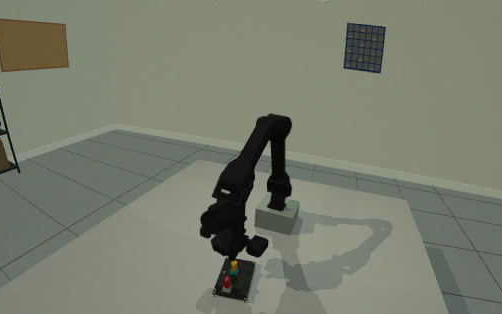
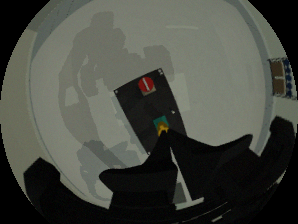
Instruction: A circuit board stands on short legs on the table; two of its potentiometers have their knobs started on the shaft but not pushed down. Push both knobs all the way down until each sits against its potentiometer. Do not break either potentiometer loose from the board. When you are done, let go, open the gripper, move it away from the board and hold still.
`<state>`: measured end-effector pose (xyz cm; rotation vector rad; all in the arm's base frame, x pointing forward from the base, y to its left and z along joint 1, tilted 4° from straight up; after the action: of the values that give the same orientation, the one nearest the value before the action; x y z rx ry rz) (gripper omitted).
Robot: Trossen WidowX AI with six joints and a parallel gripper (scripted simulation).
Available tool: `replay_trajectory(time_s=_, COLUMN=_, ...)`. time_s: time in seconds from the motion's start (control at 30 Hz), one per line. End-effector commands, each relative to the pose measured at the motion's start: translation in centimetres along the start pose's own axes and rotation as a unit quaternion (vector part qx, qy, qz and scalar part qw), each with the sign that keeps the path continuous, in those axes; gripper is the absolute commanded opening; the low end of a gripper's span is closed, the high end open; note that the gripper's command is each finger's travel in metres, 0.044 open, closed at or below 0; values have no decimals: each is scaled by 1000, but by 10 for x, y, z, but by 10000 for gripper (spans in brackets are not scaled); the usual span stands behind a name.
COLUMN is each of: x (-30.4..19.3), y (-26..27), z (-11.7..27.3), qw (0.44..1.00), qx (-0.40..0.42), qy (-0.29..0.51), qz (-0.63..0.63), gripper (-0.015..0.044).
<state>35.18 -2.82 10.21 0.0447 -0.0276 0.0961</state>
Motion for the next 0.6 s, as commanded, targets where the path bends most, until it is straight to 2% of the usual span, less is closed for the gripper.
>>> replay_trajectory(time_s=0.0, x=5, y=0, z=3, qw=998, qx=3, qy=-3, qz=-67, gripper=0)
replay_trajectory(time_s=0.57, x=20, y=1, z=8, qw=935, qx=-1, qy=4, qz=-353, gripper=0)
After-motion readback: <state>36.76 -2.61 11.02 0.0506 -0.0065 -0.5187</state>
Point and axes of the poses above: the point midway between the two fingers, 35 mm back from their tips, its own z axis back along the fingers, its own y axis across the jaws, x = y × z, the point moved 8 cm from there along z, back along the fingers, and after that the axes turned 9 degrees about z, right-handed, at the moved point
